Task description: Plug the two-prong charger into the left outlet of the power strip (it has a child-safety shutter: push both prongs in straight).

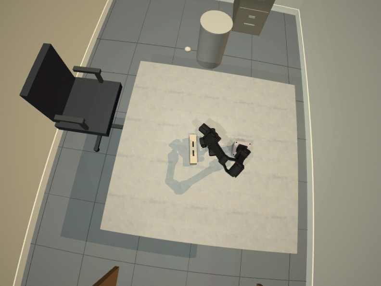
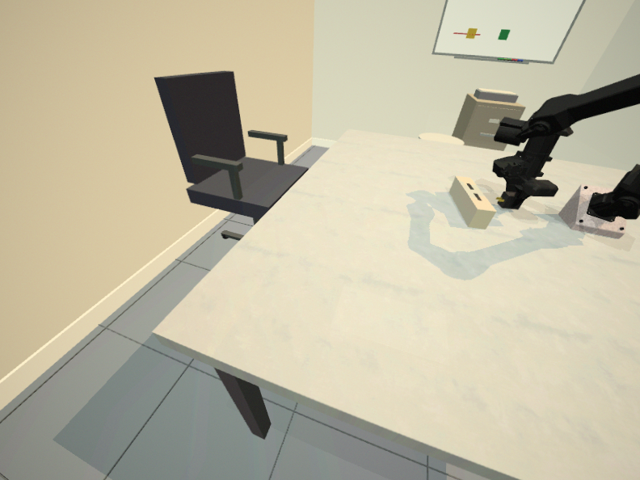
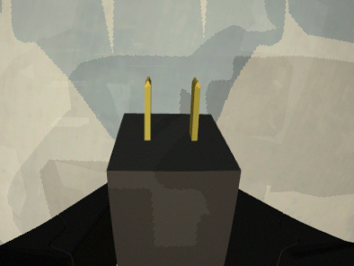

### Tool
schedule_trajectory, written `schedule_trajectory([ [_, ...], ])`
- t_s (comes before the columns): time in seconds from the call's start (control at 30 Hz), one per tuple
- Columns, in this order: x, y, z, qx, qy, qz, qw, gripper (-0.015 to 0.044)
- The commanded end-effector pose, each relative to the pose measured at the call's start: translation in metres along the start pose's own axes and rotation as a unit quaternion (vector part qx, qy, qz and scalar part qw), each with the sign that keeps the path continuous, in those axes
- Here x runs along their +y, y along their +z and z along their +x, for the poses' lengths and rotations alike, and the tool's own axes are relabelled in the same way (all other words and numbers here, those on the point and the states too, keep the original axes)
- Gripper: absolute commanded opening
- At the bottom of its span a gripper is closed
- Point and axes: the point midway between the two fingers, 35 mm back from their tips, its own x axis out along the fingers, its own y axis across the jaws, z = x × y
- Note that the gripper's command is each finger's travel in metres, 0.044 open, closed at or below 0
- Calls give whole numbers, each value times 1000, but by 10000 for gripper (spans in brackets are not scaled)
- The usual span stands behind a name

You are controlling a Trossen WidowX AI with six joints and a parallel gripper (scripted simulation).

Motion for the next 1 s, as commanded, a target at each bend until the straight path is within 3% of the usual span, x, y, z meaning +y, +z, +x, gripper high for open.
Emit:
schedule_trajectory([
  [0.0,-2,0,-15,-1,-4,-2,1000,0],
  [0.27,-2,-3,-47,-1,-2,-1,1000,0],
  [0.97,28,7,-25,-2,-5,19,1000,0],
])
